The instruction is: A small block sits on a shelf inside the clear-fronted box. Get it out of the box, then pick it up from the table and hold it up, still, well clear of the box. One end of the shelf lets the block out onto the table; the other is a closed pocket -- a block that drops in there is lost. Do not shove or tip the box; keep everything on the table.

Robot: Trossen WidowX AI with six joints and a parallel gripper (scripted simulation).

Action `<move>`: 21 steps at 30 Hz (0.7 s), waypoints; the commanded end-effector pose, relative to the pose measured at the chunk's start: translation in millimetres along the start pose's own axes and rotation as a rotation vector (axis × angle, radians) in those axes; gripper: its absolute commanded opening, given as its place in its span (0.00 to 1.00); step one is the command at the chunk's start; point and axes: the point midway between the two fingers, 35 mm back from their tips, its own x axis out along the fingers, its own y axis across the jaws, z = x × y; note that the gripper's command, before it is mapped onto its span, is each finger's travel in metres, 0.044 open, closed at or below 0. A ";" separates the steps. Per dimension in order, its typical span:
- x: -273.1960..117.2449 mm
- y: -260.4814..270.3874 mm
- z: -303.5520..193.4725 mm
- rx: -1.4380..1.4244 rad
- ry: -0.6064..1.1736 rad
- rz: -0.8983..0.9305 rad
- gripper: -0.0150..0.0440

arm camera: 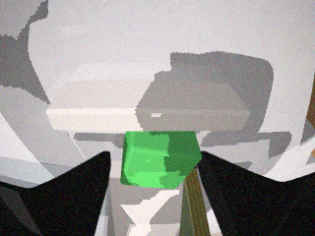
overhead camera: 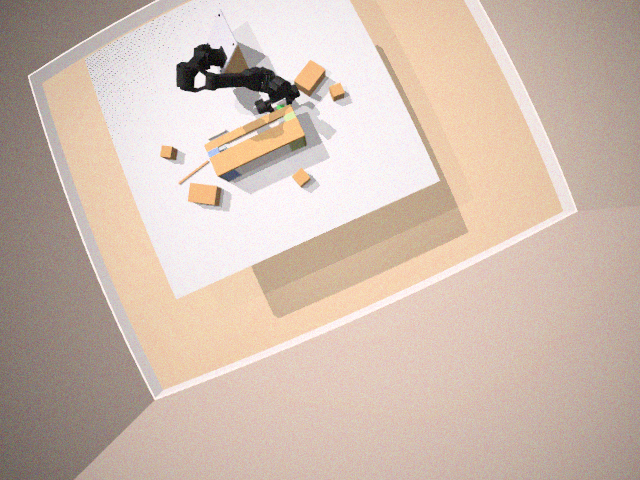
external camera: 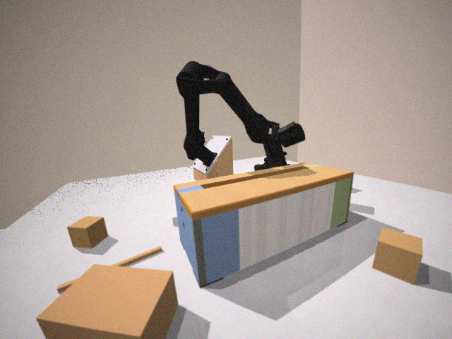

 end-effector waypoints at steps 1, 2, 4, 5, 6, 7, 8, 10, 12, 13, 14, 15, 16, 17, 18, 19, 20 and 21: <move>2.3 0.8 2.8 -0.008 -0.002 0.006 0.65; 2.3 0.8 2.8 -0.008 -0.002 0.006 0.60; 2.3 0.8 2.8 -0.008 -0.002 0.006 0.51; 2.3 0.8 2.8 -0.008 -0.002 0.006 0.47; 2.3 0.8 2.8 -0.008 -0.002 0.006 0.46; 2.3 0.8 2.8 -0.008 -0.002 0.006 0.45; 2.3 0.8 2.8 -0.008 -0.002 0.006 0.44; 1.7 0.6 2.4 -0.008 -0.002 0.006 0.38; -3.4 -0.2 -0.5 -0.008 -0.003 0.005 0.29; -7.5 -0.7 -2.8 -0.007 -0.003 0.003 0.25; -11.7 -1.2 -5.0 -0.007 -0.003 0.002 0.25; -16.0 -1.6 -7.2 -0.006 -0.003 0.002 0.25; -20.4 -1.8 -9.4 -0.006 -0.003 0.001 0.25; -24.8 -2.0 -11.4 -0.005 -0.003 0.000 0.25; -29.4 -2.1 -13.5 -0.005 -0.003 0.000 0.25; -34.0 -2.1 -15.4 -0.005 -0.003 0.000 0.25; -38.7 -2.0 -17.4 -0.004 -0.003 0.000 0.25; -43.5 -1.8 -19.2 -0.004 -0.003 0.000 0.25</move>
